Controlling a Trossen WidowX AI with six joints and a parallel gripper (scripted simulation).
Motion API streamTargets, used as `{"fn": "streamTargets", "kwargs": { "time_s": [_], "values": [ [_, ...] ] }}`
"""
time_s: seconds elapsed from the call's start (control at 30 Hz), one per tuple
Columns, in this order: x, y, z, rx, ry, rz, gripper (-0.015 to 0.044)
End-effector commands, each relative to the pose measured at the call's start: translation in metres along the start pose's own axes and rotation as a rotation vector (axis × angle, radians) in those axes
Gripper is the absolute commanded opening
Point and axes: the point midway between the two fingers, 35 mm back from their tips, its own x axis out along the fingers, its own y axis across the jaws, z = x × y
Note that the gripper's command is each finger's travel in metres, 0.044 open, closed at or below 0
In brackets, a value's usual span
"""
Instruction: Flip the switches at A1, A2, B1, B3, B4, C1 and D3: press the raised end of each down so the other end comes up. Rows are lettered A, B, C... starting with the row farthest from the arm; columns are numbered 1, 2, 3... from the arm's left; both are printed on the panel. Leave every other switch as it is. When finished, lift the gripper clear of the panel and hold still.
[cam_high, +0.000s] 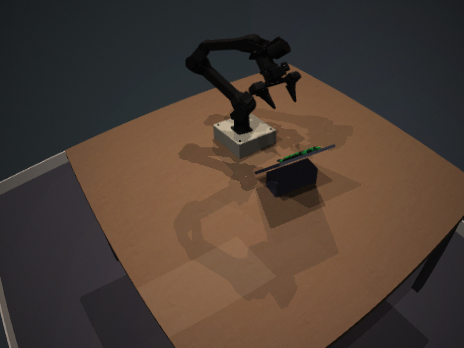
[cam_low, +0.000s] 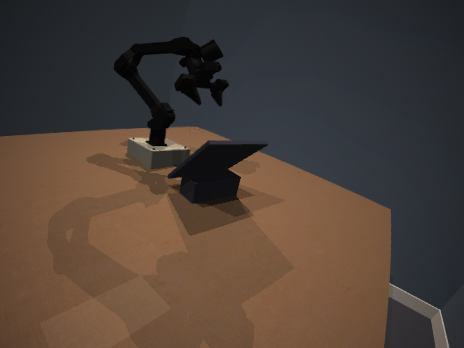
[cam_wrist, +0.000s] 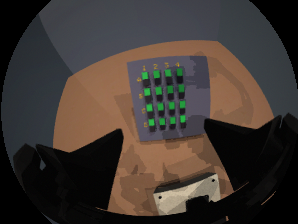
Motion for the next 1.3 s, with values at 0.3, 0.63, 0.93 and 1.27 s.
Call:
{"fn": "streamTargets", "kwargs": {
  "time_s": [0.3,0.63,0.93,1.27],
  "values": [
    [0.097,0.026,0.037,-0.015,0.018,-0.049,0.0137],
    [0.137,0.025,0.037,-0.016,-0.007,-0.052,0.0000],
    [0.143,0.025,0.037,-0.017,-0.009,-0.052,0.0000],
    [0.155,0.024,0.037,-0.017,-0.010,-0.052,0.0000]
  ]
}}
